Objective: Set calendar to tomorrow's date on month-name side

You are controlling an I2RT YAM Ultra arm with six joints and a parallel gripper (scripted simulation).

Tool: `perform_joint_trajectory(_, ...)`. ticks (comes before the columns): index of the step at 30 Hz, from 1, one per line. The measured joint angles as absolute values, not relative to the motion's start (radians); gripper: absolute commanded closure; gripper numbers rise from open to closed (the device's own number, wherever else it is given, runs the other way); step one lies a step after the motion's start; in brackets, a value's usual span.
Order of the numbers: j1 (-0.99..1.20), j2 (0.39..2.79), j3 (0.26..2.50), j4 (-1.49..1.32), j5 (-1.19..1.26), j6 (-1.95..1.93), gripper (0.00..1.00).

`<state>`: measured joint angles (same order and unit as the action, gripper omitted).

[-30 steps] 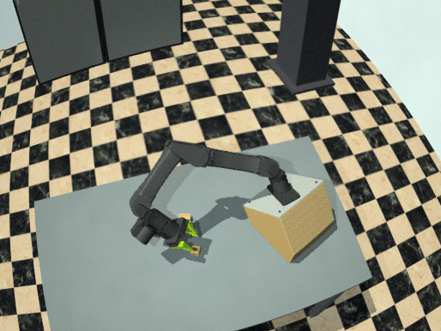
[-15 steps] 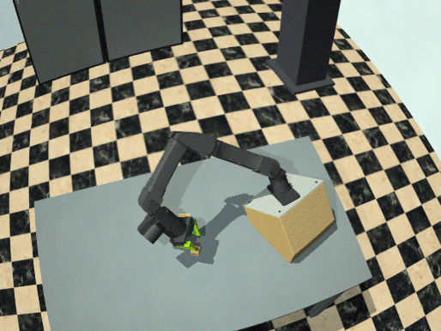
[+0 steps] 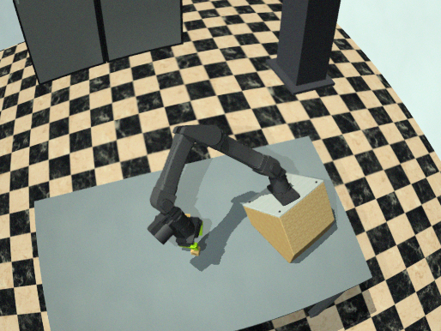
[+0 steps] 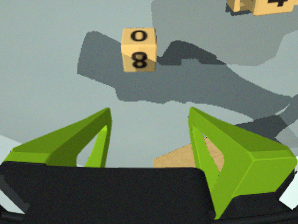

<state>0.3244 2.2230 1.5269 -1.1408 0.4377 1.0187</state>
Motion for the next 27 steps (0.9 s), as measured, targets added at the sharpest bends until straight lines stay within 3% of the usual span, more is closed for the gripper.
perform_joint_trajectory(18,0.425,2.139,1.298,-0.902,0.649,1.048,0.36)
perform_joint_trajectory(19,0.432,2.139,1.294,-0.896,0.658,1.049,0.0)
perform_joint_trajectory(27,0.436,2.131,1.295,-0.845,0.696,1.053,0.0)
